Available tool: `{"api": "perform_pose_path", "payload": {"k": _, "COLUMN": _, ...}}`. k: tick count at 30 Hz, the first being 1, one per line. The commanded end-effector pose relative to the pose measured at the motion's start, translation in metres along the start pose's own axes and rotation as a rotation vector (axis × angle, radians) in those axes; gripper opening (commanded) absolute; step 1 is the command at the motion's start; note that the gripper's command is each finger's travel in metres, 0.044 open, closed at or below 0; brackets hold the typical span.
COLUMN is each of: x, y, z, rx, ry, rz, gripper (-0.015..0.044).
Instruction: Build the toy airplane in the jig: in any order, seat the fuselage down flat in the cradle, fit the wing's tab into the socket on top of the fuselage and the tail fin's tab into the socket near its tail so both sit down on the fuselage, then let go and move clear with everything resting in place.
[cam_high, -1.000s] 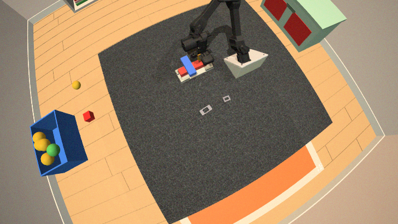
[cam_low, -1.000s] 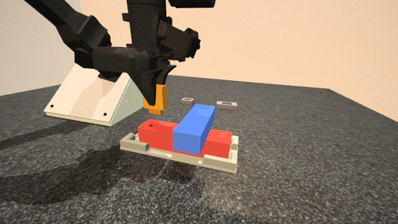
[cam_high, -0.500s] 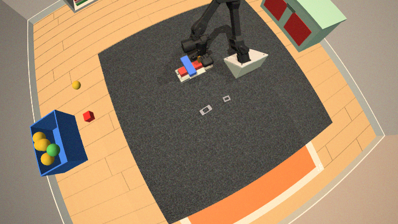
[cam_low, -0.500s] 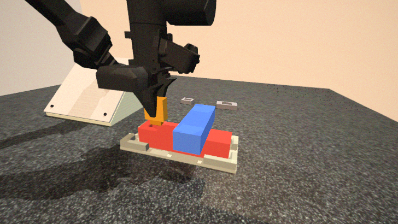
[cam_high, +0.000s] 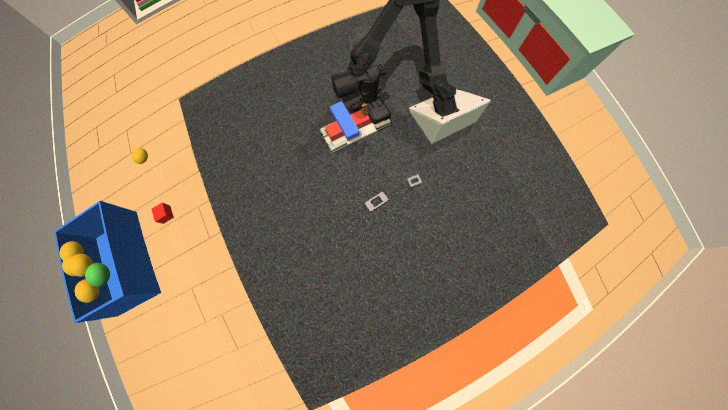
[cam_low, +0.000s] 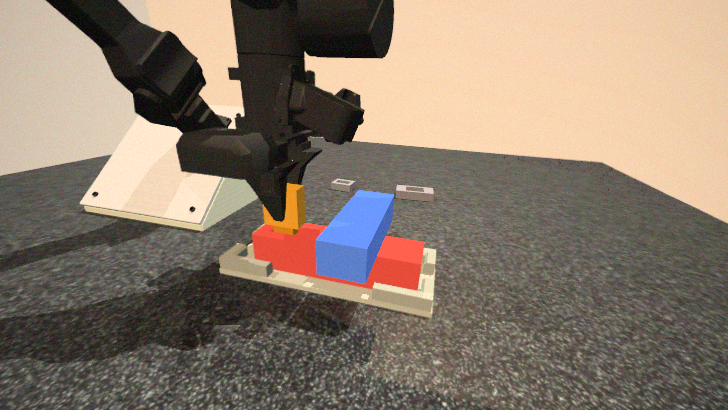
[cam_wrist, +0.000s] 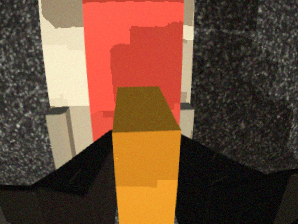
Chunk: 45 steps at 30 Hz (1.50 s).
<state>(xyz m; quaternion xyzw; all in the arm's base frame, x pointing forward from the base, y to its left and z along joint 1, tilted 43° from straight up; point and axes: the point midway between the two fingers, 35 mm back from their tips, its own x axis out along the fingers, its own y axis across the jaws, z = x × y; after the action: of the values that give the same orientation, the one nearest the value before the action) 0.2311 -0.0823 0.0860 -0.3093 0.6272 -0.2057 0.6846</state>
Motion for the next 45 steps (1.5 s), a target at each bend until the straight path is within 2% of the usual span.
{"api": "perform_pose_path", "payload": {"k": 1, "x": 0.000, "y": 0.000, "z": 0.000, "rx": 0.001, "ry": 0.000, "rz": 0.000, "gripper": 0.0031}}
{"api": "perform_pose_path", "payload": {"k": 2, "x": 0.000, "y": 0.000, "z": 0.000, "rx": 0.001, "ry": 0.000, "rz": 0.000, "gripper": 0.0005}}
{"api": "perform_pose_path", "payload": {"k": 6, "x": 0.000, "y": 0.000, "z": 0.000, "rx": 0.001, "ry": 0.000, "rz": 0.000, "gripper": 0.0000}}
{"api": "perform_pose_path", "payload": {"k": 16, "x": 0.000, "y": 0.000, "z": 0.000, "rx": 0.001, "ry": 0.000, "rz": 0.000, "gripper": 0.0260}}
{"api": "perform_pose_path", "payload": {"k": 25, "x": -0.003, "y": 0.000, "z": 0.001, "rx": 0.001, "ry": -0.001, "rz": 0.001, "gripper": 0.0260}}
{"api": "perform_pose_path", "payload": {"k": 32, "x": -0.089, "y": 0.001, "z": 0.001, "rx": -0.005, "ry": 0.002, "rz": 0.004, "gripper": 0.0260}}
{"api": "perform_pose_path", "payload": {"k": 45, "x": -0.091, "y": 0.003, "z": 0.002, "rx": -0.005, "ry": 0.002, "rz": 0.003, "gripper": 0.0260}}
